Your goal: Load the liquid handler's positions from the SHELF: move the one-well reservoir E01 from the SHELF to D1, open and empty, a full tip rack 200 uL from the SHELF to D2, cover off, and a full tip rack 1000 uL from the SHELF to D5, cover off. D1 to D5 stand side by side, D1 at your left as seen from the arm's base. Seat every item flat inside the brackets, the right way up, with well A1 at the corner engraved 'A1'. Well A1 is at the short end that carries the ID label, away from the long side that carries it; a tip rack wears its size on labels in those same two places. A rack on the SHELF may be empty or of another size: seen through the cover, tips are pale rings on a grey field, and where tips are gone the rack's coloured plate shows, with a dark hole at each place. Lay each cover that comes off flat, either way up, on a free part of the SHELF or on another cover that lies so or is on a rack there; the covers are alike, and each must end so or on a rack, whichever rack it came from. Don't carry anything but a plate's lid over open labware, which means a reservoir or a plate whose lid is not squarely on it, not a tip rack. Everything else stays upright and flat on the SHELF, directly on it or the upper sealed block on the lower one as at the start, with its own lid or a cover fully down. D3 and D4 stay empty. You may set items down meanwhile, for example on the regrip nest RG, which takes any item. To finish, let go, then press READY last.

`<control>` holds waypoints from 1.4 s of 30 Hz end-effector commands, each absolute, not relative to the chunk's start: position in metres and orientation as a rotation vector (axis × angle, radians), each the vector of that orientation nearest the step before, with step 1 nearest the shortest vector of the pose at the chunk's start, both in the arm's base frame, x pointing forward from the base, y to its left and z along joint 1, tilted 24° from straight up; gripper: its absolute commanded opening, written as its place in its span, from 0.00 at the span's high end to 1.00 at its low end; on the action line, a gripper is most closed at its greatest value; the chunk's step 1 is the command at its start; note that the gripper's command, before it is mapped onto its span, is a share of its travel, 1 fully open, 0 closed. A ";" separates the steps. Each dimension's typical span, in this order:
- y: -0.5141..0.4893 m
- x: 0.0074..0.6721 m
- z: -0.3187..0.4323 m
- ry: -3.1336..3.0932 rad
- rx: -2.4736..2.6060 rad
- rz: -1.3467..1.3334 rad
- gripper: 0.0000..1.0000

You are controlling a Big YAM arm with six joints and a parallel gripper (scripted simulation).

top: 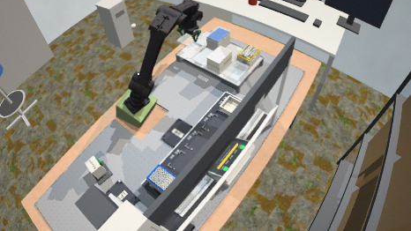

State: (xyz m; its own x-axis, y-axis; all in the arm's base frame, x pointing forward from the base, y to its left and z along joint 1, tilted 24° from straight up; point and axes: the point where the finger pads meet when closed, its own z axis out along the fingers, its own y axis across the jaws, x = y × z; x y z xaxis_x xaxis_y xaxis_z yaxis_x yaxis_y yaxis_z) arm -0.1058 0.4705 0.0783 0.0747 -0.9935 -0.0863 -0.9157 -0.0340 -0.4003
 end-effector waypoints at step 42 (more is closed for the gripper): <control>0.486 -0.077 0.017 1.889 -2.009 -0.297 1.00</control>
State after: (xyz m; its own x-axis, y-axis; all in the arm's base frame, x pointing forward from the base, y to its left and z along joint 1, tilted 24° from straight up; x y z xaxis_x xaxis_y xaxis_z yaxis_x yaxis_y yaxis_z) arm -0.0810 0.4768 0.0194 0.0746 -0.9937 -0.0836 -0.9153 -0.0349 -0.4014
